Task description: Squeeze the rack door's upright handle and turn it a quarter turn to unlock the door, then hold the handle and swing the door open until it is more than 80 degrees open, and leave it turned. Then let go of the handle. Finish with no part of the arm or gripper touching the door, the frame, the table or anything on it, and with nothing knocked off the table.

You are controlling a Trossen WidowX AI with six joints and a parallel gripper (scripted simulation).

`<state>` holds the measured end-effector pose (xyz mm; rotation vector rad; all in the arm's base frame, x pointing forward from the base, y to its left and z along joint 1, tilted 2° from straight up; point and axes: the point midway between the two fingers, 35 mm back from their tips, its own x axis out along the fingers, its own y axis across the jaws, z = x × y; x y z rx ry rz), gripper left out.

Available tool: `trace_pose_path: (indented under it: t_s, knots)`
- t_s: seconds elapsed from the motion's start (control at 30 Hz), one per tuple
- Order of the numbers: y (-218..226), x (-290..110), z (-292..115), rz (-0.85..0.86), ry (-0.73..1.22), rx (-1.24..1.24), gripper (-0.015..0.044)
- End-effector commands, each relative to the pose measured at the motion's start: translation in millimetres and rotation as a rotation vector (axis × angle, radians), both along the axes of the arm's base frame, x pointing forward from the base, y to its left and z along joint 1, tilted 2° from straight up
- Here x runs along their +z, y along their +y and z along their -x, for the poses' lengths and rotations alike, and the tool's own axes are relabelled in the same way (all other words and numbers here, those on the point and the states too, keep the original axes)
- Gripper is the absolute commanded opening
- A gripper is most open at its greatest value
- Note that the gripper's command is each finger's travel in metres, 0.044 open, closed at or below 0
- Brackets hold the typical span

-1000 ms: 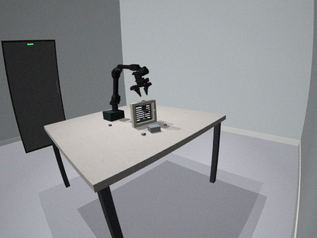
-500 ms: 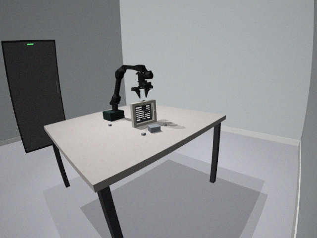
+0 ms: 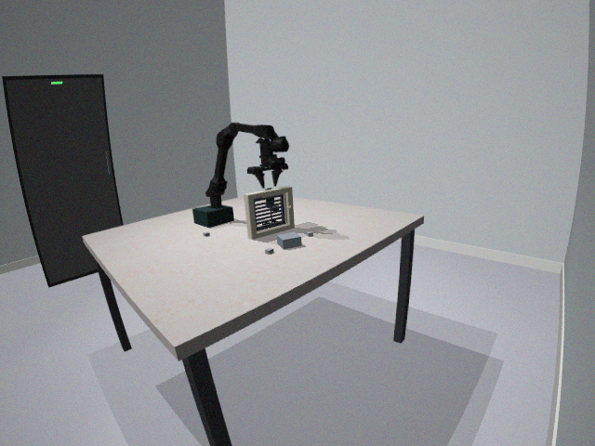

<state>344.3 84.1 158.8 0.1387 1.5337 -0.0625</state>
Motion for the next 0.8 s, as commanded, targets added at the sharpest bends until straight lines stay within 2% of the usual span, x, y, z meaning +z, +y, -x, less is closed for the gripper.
trace_pose_path:
  t_s: [0.0,0.77]
  knots:
    - [1,-9,0,-0.001,0.010,-0.007,0.0294]
    - [2,-46,0,-0.001,0.009,-0.001,0.0294]
